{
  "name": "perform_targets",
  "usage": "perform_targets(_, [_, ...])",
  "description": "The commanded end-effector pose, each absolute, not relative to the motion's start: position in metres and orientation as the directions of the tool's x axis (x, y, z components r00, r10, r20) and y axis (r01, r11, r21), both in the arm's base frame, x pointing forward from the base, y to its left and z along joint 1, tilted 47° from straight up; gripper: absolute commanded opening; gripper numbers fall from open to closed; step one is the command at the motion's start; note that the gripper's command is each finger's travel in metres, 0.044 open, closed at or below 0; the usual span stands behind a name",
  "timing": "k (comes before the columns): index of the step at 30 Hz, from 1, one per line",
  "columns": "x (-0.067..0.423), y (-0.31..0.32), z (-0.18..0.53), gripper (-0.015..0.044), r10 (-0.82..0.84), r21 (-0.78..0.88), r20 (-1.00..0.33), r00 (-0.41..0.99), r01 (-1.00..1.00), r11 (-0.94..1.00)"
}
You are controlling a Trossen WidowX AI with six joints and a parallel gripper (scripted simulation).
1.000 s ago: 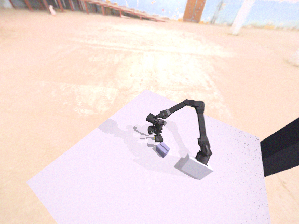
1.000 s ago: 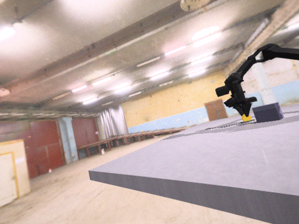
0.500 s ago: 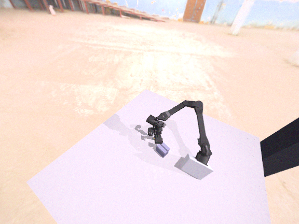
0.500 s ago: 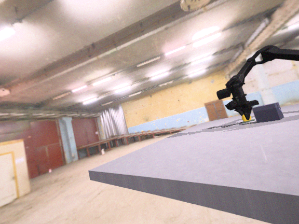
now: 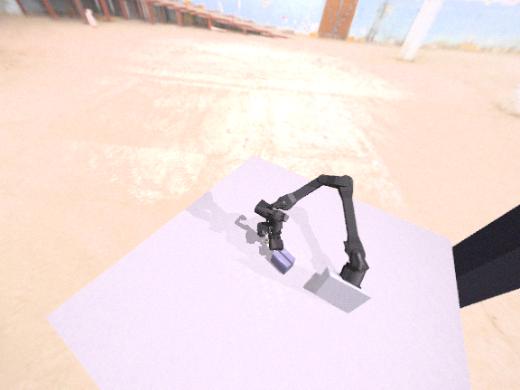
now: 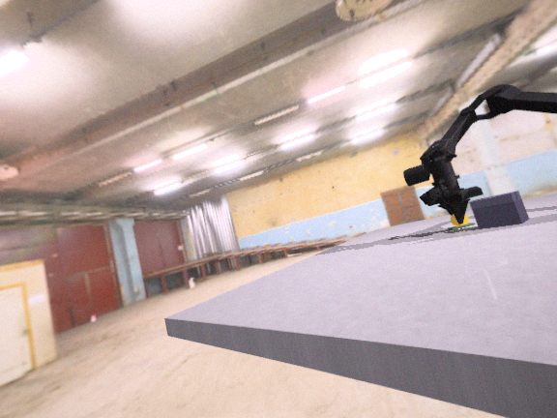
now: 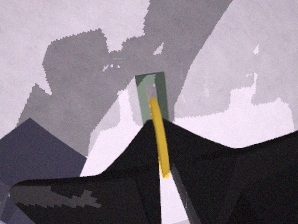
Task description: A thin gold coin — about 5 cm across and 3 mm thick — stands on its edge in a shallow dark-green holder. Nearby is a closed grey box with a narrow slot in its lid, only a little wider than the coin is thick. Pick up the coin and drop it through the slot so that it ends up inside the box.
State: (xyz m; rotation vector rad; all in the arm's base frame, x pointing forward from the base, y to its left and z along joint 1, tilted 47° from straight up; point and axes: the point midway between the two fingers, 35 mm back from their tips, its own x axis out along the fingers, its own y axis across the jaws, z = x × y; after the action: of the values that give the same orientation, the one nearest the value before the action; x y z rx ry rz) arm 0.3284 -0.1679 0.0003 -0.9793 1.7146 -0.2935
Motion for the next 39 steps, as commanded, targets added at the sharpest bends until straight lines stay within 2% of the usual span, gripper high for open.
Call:
perform_targets(1, [0.330, -0.163, 0.005, 0.0000, -0.731, -0.628, -0.678, -0.072, -0.460, 0.628])
perform_targets(39, [0.335, -0.099, 0.063, 0.0000, -0.730, -0.635, -0.680, -0.072, -0.440, 0.635])
